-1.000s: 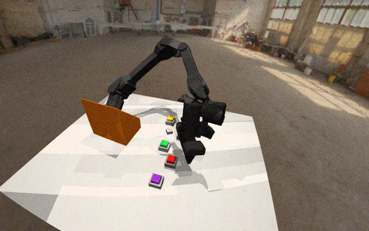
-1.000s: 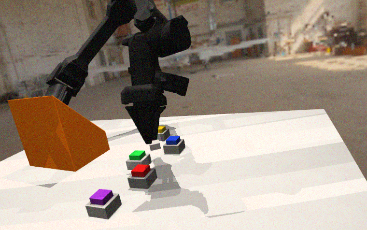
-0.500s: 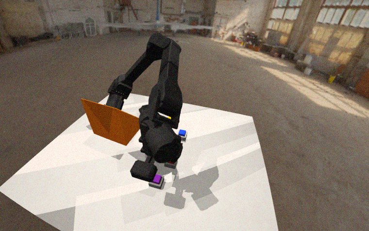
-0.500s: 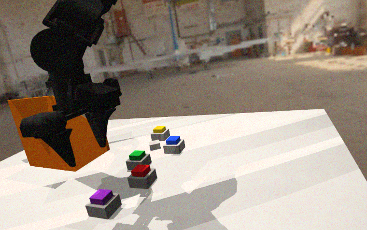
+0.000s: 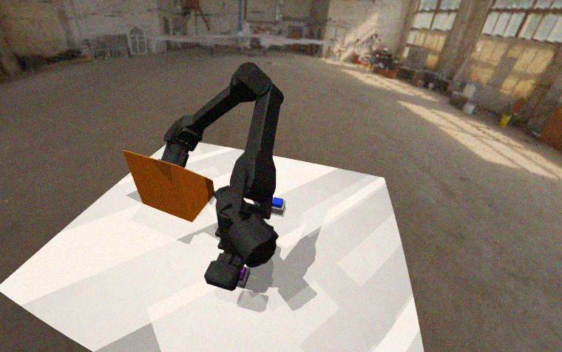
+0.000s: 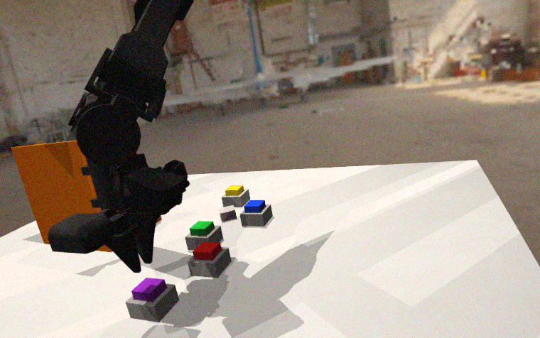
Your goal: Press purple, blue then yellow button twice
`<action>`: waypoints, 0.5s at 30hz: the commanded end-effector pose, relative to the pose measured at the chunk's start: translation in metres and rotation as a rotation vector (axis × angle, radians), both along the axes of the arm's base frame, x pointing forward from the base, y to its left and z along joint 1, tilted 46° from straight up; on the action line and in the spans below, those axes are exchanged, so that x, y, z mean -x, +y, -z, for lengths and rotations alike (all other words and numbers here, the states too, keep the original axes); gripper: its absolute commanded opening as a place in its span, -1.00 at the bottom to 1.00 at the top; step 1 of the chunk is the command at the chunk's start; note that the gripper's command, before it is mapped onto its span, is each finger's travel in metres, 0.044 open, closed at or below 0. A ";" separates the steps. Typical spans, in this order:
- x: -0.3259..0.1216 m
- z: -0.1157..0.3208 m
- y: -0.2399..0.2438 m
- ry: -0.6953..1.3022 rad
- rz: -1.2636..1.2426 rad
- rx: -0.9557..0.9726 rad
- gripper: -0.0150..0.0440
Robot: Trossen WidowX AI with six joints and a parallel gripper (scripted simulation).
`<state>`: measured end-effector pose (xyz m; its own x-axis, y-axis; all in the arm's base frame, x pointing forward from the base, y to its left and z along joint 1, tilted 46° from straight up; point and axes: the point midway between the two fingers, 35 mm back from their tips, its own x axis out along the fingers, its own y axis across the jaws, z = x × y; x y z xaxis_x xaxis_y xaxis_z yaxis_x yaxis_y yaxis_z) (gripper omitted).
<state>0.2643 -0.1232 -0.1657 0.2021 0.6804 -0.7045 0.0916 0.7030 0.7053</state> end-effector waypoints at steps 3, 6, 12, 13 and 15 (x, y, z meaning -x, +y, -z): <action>0.001 0.001 0.002 0.004 0.005 -0.005 -0.42; 0.000 0.002 0.002 0.004 0.005 -0.005 -0.42; -0.002 0.008 0.009 0.004 0.005 -0.006 -0.42; -0.002 0.010 0.010 0.004 0.005 -0.006 -0.42; -0.003 0.012 0.012 0.004 0.005 -0.006 -0.42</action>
<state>0.2690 -0.1183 -0.1722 0.2104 0.6746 -0.7076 0.0887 0.7076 0.7010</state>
